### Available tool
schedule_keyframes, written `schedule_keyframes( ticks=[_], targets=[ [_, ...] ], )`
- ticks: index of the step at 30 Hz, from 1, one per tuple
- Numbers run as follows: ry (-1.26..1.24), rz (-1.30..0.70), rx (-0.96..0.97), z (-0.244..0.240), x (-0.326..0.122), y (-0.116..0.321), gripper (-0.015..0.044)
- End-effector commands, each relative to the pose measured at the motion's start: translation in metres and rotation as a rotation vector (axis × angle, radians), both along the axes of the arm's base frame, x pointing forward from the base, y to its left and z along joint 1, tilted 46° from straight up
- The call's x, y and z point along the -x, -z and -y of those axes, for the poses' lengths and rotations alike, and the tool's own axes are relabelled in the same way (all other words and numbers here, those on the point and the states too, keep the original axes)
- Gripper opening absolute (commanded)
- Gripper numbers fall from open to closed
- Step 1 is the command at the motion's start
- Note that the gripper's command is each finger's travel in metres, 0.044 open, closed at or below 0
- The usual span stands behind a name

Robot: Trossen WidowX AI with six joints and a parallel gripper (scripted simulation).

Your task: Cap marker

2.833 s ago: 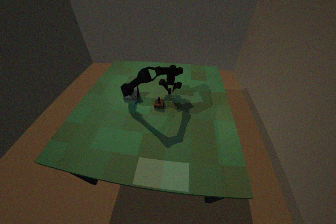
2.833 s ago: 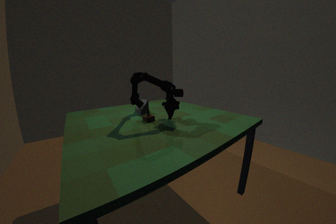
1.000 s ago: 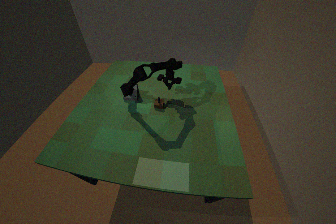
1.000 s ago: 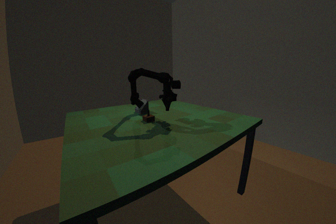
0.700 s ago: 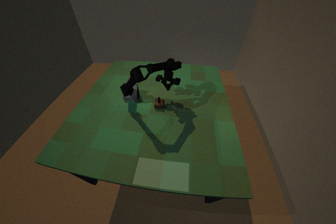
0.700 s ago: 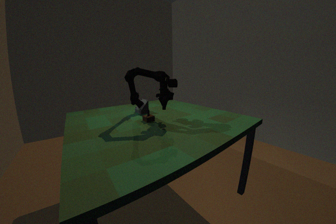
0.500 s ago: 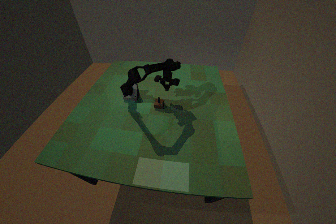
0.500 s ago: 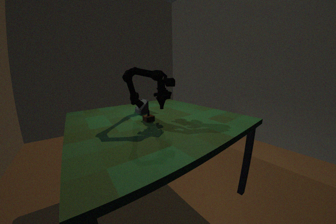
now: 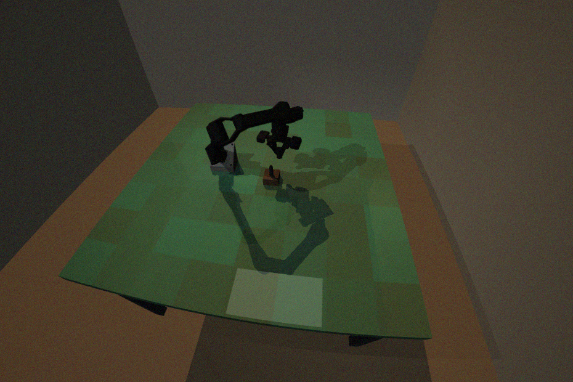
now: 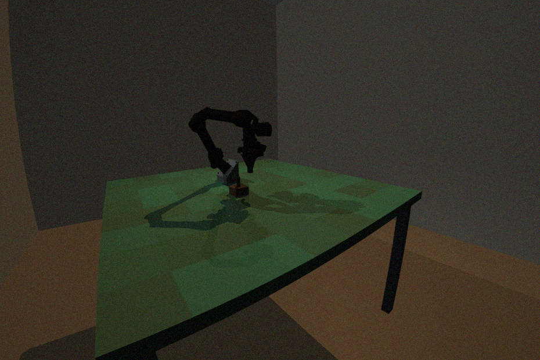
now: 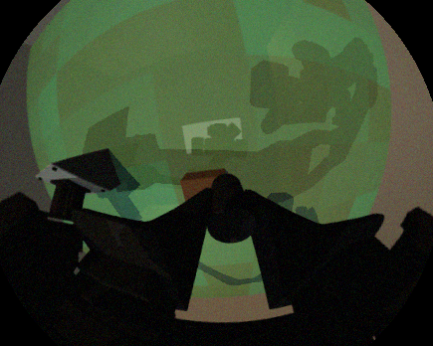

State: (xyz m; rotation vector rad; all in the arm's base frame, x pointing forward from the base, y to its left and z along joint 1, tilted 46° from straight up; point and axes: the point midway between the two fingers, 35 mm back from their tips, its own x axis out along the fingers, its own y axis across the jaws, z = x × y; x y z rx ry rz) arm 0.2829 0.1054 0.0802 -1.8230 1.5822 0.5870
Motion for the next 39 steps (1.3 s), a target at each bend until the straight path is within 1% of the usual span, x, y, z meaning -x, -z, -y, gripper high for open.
schedule_keyframes(
  ticks=[1, 16, 39],
  targets=[
    [-0.003, -0.006, 0.008, 0.008, 0.007, -0.009, 0.0],
    [-0.003, -0.008, 0.01, 0.032, 0.028, -0.039, 0.0],
    [-0.004, -0.007, 0.009, 0.049, 0.023, -0.022, 0.0]
  ],
)
